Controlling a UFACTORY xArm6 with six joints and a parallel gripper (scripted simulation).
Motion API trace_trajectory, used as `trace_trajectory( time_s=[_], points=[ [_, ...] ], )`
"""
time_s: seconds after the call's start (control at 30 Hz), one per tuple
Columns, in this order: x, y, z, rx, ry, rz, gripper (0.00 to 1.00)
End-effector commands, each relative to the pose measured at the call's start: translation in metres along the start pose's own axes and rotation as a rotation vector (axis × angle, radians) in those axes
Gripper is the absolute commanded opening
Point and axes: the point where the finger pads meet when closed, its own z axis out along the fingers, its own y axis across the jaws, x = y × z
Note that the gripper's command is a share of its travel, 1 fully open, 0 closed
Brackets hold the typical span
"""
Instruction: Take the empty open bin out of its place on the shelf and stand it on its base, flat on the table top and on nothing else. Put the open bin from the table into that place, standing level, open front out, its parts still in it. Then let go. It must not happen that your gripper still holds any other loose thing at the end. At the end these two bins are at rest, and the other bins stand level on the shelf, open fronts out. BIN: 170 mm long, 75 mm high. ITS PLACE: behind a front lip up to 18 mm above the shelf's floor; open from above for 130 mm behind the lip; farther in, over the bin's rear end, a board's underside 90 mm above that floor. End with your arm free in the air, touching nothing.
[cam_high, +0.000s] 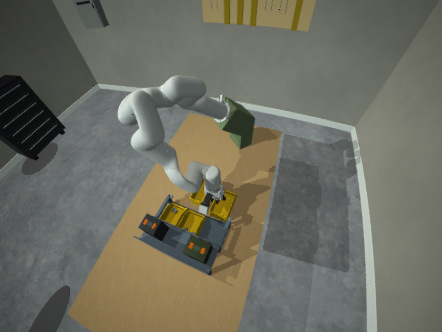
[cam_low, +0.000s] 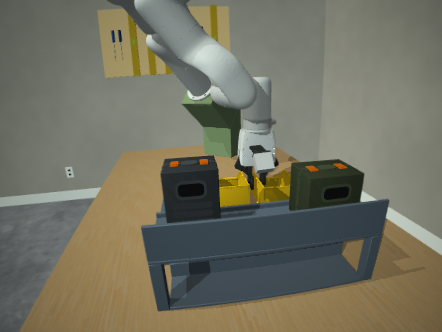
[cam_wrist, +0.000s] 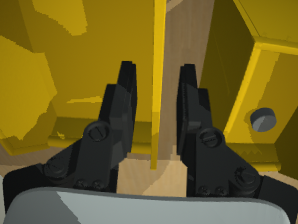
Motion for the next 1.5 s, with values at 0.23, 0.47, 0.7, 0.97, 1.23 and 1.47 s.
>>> trace_trajectory(
  time_s=[0.23,0.47,0.7,0.97,1.23,1.47],
  points=[
    [0.0008,-0.0005,-0.0006,0.001,0.002,0.000,0.00],
    [0.0008,-0.0005,-0.0006,0.001,0.002,0.000,0.00],
    [0.0008,-0.0005,-0.0006,0.001,0.002,0.000,0.00],
    [0.0008,-0.0005,-0.0006,0.001,0.002,0.000,0.00],
    [0.0008,-0.0005,-0.0018,0.001,0.002,0.000,0.00],
    [0.0008,-0.0005,-0.0065,0.001,0.002,0.000,0.00]
  ],
)
